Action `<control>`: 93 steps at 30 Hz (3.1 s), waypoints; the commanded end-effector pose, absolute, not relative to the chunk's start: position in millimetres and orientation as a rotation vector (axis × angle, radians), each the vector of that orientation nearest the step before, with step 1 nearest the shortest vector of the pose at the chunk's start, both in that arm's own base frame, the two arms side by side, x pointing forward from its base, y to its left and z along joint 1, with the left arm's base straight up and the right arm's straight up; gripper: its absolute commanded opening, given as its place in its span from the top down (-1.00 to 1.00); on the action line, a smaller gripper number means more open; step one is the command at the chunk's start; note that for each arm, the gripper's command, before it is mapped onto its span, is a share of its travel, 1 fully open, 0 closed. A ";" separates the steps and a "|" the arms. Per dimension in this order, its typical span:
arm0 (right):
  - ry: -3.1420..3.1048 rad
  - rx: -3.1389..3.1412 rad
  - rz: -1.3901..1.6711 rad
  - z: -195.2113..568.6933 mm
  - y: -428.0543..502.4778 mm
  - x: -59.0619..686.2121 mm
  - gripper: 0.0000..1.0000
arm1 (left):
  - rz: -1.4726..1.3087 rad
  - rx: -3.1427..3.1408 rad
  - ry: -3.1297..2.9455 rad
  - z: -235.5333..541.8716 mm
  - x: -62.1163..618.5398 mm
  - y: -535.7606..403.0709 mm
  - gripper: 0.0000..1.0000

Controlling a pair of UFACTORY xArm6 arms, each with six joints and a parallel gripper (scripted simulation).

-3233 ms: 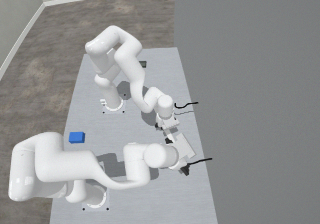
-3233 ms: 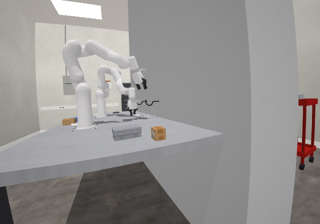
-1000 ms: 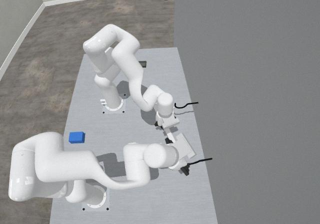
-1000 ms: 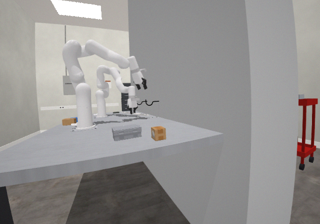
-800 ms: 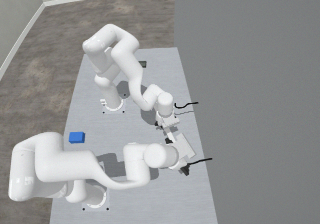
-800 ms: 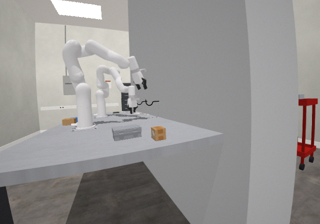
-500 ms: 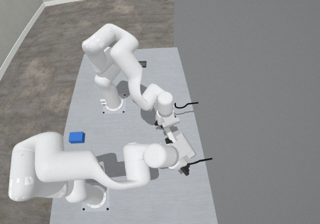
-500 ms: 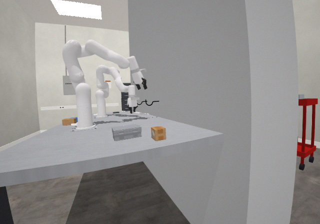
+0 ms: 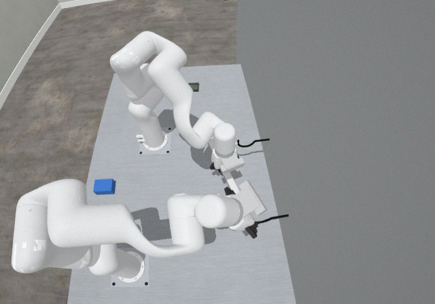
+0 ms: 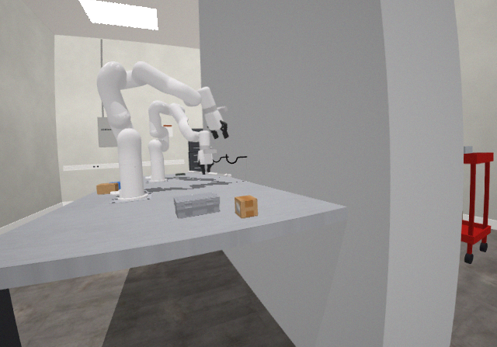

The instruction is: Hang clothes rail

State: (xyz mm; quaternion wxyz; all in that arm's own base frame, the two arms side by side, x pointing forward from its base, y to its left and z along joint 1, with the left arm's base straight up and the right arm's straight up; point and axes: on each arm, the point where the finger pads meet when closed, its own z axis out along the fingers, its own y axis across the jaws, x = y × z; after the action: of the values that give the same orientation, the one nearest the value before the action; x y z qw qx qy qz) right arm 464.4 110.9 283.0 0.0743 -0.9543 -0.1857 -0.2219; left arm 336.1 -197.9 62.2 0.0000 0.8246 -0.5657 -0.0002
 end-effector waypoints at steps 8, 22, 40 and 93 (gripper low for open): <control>-0.547 -2.863 -0.677 285.0 110.8 466.0 -1.00 | 0.014 2.586 -1.785 71.6 338.3 -199.3 1.00; -0.547 -2.863 -0.677 285.0 110.8 466.0 -1.00 | 0.014 2.586 -1.785 79.7 338.3 -199.2 1.00; -0.547 -2.863 -0.677 285.0 110.8 466.0 -1.00 | 0.014 2.586 -1.785 89.7 338.3 -199.2 1.00; -0.547 -2.863 -0.677 285.0 110.8 466.0 -1.00 | 0.014 2.586 -1.784 105.6 308.3 -201.8 1.00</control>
State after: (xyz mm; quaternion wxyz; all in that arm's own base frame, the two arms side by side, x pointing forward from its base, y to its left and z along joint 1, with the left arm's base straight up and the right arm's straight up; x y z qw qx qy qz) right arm 464.4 110.9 283.0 0.0743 -0.9543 -0.1857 -0.2219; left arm 306.3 -200.5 95.8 0.0001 0.8231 -0.5679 0.0000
